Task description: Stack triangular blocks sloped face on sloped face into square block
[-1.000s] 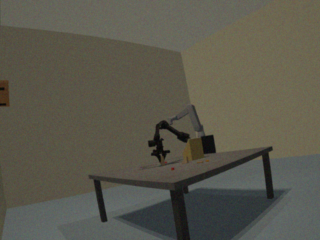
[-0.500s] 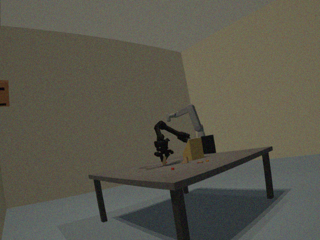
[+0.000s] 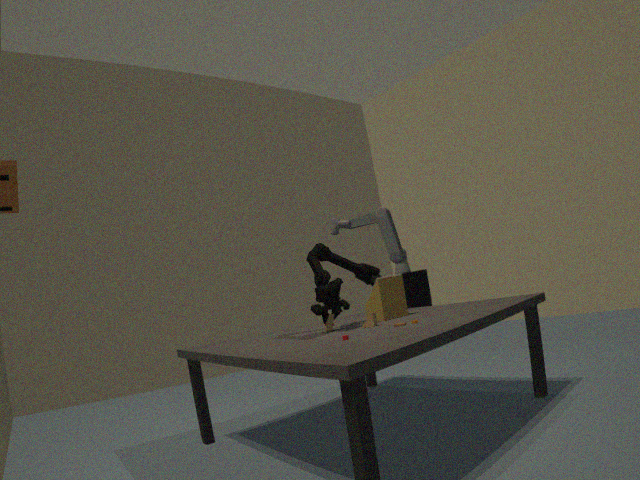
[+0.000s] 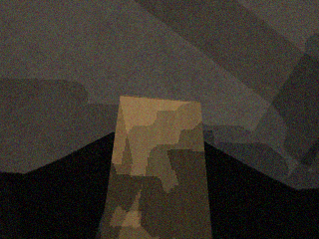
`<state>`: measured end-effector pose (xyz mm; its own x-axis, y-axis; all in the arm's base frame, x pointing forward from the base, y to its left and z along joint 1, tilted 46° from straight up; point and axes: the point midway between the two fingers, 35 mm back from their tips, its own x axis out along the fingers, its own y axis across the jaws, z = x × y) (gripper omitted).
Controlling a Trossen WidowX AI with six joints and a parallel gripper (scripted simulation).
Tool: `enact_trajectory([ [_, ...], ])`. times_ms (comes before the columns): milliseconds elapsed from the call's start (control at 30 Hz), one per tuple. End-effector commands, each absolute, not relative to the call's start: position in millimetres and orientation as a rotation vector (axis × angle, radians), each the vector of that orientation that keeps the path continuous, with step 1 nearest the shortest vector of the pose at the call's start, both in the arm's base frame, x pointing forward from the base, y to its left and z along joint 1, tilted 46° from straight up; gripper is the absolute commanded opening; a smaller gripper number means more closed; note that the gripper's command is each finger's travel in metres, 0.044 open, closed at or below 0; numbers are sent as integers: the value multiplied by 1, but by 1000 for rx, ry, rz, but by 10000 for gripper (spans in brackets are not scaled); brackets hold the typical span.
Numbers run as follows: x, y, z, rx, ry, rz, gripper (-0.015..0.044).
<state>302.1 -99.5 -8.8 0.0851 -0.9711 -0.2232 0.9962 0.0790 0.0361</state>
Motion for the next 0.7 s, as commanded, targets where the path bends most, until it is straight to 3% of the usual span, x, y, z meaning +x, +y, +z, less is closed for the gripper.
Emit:
enact_trajectory([
  [0, 302, -100, -7, 203, 156, -1480, 263],
  [233, 302, -100, -7, 203, 156, -1480, 440],
  [467, 302, -98, -7, 204, 157, -1479, 440],
  [667, 300, -60, 22, 220, 180, -1470, 440],
])
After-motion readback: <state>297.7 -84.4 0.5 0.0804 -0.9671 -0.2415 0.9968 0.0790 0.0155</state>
